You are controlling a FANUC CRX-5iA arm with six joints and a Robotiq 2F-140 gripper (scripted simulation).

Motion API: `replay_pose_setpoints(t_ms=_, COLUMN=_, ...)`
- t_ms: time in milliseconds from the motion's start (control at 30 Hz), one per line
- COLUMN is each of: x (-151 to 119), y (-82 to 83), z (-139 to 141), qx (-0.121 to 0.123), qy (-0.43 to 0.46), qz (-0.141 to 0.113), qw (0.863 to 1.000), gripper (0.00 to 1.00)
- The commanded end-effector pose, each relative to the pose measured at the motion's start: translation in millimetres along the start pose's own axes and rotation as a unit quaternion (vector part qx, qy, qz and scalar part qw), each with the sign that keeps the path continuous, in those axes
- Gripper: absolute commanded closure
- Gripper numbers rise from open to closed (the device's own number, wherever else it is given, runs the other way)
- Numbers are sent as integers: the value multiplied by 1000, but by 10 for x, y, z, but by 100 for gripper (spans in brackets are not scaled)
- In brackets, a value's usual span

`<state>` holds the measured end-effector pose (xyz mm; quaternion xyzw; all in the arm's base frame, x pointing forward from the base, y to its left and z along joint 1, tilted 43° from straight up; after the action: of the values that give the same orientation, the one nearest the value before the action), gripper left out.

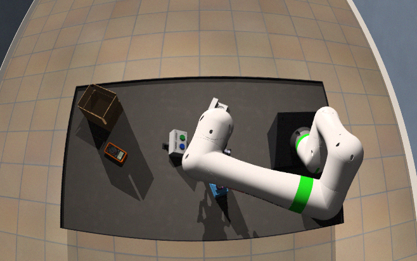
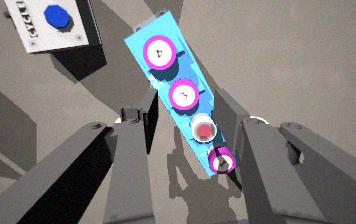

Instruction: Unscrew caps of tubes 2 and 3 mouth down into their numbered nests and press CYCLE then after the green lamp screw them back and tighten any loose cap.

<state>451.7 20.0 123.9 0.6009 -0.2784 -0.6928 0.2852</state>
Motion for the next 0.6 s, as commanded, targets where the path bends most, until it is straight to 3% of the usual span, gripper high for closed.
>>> replay_pose_setpoints(t_ms=0, x=-25, y=12, z=-8, qx=1, qy=0, qz=1, qw=1000, gripper=59)
replay_pose_setpoints(t_ms=400, x=-26, y=-318, z=-9, qx=1, qy=0, qz=1, qw=1000, gripper=59)
replay_pose_setpoints(t_ms=567, x=-26, y=-342, z=-9, qx=1, qy=0, qz=1, qw=1000, gripper=59)
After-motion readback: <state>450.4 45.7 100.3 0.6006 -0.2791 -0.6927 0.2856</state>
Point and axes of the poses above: the point where the finger pads meet when closed, its own y axis back along the fingers, its own z axis across the jaws, x = y × z, the point moved 7 cm from there along y, back along the fingers, and after that the axes turned 3 degrees about y, right-handed, at the moved point
